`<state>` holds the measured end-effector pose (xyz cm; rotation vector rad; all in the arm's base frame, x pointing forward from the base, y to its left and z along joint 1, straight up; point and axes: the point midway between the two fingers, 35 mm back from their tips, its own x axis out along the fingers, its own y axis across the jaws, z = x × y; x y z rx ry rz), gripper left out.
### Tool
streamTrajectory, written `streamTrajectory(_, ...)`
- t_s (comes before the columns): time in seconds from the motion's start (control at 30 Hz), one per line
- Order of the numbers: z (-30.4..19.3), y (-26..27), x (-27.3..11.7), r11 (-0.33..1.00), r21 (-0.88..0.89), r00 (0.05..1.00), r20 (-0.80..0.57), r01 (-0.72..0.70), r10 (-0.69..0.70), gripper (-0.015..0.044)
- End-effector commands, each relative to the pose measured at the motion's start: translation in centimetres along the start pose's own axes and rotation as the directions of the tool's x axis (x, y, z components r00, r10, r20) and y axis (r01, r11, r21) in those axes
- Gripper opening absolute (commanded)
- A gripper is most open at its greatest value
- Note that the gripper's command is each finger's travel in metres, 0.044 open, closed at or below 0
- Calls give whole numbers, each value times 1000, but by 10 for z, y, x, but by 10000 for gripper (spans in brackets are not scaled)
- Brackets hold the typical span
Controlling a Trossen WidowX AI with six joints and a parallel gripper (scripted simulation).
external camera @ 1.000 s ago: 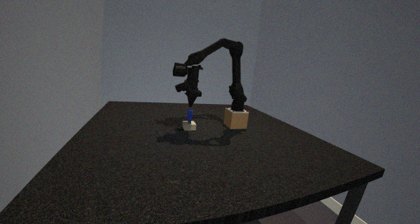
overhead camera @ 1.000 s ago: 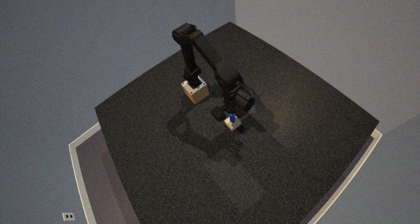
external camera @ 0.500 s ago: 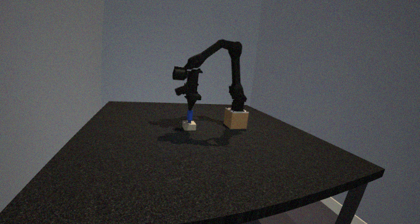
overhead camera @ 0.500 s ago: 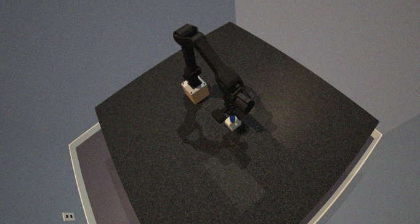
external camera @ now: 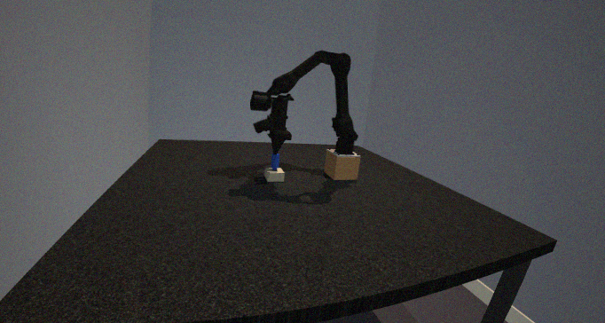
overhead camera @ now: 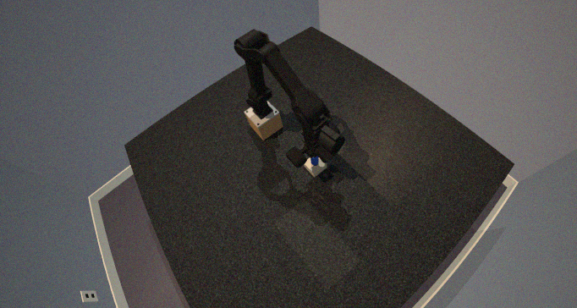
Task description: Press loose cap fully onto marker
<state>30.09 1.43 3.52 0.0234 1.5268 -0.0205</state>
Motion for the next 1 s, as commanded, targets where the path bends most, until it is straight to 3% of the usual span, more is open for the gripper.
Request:
streamTrajectory(0.0,2,0,-10,1000,0,1000,1,0,0,0)
streamTrajectory(0.17,3,0,-80,1000,0,1000,0,0,0,0)
streamTrajectory(0.33,2,0,-90,1000,0,1000,0,0,0,0)
streamTrajectory(0.87,2,0,-90,1000,0,1000,0,0,0,420)
streamTrajectory(0.97,2,0,-90,1000,0,1000,0,0,0,440)
